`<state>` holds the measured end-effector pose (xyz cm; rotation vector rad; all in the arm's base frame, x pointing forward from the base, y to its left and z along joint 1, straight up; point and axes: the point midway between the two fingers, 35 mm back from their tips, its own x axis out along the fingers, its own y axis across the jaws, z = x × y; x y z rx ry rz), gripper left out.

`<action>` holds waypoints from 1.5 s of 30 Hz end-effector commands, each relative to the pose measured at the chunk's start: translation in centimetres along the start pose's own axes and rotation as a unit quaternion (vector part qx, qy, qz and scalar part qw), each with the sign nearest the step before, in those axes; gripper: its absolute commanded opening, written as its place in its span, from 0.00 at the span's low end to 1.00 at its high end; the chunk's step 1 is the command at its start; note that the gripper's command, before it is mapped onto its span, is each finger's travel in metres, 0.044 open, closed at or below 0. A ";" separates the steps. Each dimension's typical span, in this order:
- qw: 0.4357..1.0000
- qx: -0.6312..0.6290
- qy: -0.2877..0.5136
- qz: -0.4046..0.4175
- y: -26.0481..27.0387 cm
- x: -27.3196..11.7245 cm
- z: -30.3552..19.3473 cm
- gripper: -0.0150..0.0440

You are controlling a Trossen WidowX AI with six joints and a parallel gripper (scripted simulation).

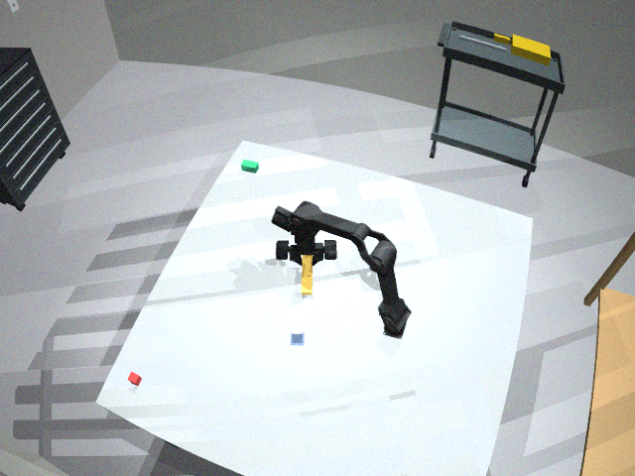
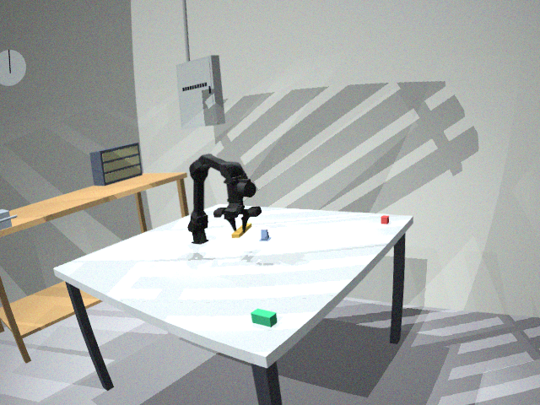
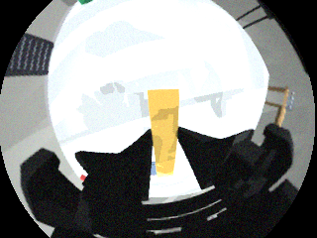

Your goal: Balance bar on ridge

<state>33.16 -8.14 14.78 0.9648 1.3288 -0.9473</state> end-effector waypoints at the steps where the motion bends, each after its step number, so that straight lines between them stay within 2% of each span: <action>1: 1.000 0.002 -0.002 0.002 0.5 -0.1 -1.2 0.25; 23: 1.000 0.010 0.001 0.003 3.0 -0.2 -9.5 0.25; 45: 1.000 0.018 0.005 0.003 3.3 -0.2 -17.9 0.25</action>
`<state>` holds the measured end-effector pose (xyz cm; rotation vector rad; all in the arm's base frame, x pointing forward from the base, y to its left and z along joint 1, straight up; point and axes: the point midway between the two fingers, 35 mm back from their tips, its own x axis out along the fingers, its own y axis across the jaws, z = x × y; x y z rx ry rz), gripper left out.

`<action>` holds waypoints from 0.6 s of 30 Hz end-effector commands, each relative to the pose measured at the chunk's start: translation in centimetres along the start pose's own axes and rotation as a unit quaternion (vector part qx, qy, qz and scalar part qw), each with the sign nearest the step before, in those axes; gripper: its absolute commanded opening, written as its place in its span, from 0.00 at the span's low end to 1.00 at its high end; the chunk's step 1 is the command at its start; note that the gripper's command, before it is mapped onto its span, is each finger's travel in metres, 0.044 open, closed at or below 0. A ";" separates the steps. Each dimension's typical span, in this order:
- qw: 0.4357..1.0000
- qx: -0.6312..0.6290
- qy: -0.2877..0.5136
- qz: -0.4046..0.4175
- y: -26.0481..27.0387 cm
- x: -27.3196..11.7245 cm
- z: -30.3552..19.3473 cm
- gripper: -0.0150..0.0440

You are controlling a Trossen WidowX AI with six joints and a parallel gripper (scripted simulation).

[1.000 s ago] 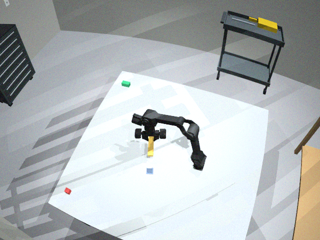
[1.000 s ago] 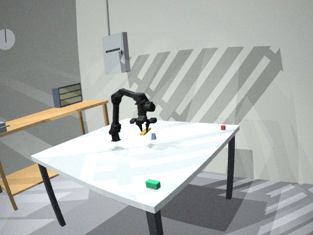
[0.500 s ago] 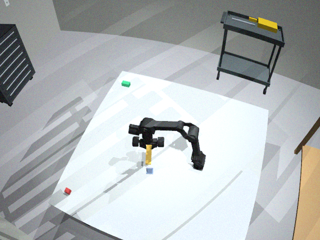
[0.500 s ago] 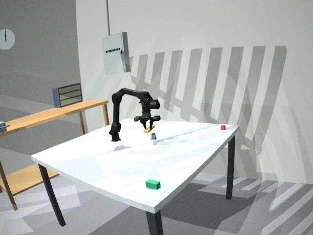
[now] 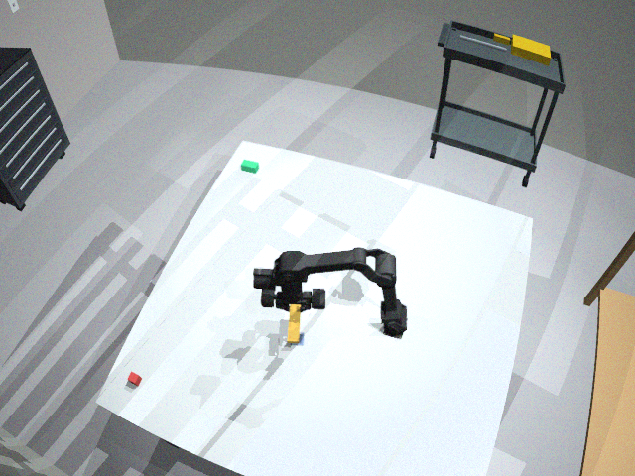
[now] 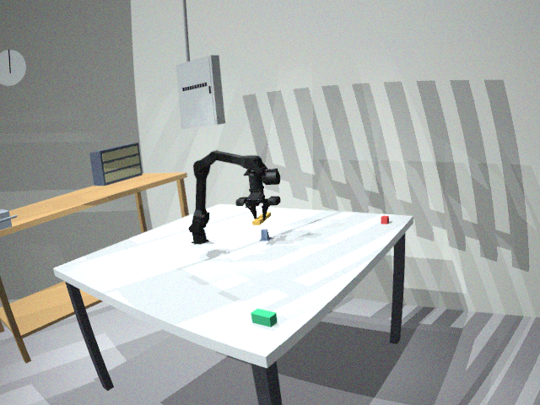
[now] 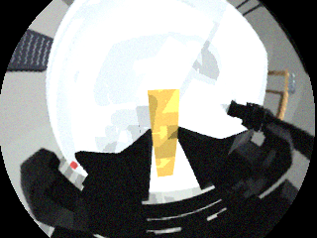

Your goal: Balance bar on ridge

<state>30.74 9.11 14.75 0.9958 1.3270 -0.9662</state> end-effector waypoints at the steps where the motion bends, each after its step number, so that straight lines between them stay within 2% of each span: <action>1: 1.000 0.003 -0.001 0.003 -0.2 -0.1 -1.2 0.25; 18: 1.000 0.003 0.000 0.003 -0.3 1.7 -2.2 0.25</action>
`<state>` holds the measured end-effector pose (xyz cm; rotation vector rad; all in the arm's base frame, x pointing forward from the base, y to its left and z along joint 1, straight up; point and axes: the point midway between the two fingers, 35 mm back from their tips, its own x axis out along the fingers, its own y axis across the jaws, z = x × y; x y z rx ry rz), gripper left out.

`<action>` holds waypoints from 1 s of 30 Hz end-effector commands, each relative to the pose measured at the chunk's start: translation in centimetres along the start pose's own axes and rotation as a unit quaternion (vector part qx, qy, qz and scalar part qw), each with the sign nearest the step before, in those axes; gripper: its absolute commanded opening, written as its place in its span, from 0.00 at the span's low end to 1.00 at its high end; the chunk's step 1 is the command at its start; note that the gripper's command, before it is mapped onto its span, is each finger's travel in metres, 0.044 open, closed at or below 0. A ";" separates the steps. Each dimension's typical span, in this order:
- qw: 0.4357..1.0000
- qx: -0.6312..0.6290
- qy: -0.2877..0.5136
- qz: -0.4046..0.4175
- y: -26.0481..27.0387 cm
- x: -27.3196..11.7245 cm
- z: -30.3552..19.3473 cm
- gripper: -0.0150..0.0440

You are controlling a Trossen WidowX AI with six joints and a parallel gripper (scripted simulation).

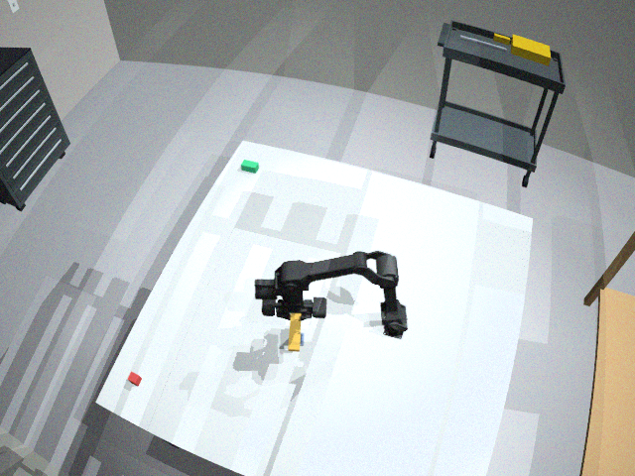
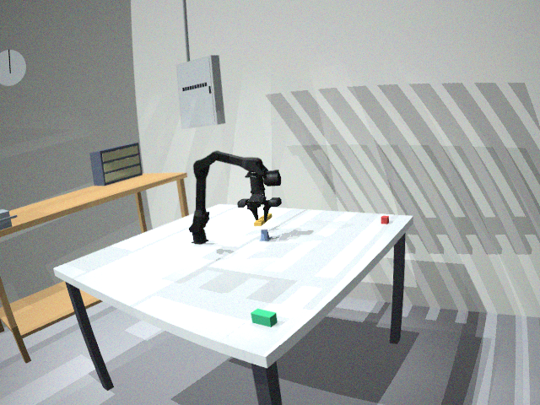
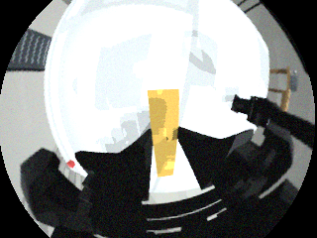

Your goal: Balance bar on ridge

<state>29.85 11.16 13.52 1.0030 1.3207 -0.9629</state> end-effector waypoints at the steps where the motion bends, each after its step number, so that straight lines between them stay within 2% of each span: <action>1: 1.000 0.002 0.000 -0.001 0.0 0.7 0.0 0.25; 16: 1.000 0.002 0.000 -0.001 -0.1 3.0 0.1 0.25; 30: 1.000 0.002 0.000 -0.001 -0.1 3.0 0.1 0.25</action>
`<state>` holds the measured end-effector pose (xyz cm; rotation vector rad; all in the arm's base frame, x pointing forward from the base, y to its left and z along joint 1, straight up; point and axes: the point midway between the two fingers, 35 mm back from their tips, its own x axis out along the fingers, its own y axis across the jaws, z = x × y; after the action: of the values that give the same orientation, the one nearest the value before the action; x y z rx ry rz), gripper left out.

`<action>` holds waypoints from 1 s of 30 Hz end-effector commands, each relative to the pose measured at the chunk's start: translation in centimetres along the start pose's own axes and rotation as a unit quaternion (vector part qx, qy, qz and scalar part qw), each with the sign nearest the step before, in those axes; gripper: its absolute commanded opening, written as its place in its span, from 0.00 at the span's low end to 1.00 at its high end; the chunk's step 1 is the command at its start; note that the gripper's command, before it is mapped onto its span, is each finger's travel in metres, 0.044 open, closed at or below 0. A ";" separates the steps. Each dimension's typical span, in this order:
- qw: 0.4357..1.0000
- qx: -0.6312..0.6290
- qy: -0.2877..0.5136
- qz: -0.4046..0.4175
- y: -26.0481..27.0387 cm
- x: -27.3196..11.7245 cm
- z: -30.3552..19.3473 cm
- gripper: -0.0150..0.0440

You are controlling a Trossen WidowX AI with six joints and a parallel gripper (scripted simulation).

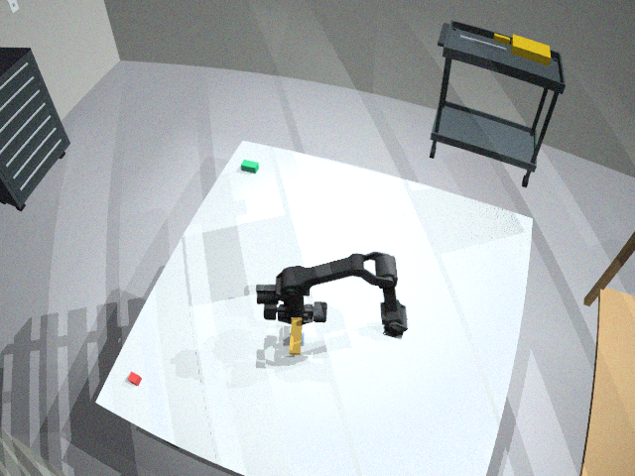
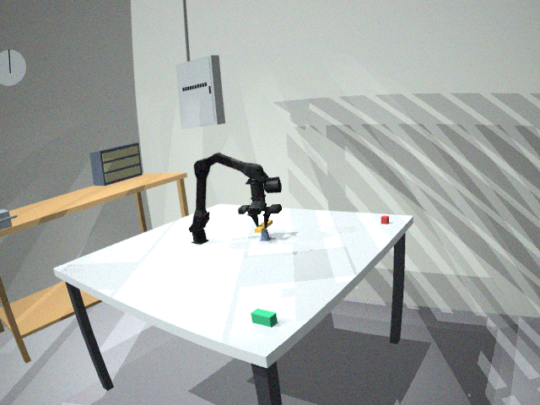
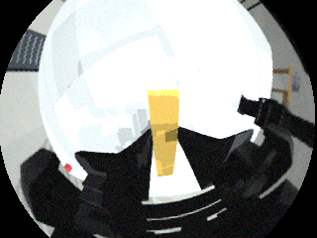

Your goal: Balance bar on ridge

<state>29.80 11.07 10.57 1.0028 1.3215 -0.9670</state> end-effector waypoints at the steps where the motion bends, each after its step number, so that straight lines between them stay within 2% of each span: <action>1: 1.000 0.001 0.000 0.000 0.0 0.0 0.0 0.25; 30: 1.000 0.001 0.000 0.000 0.0 0.3 0.0 0.25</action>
<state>29.80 11.07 10.36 1.0030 1.3213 -0.9668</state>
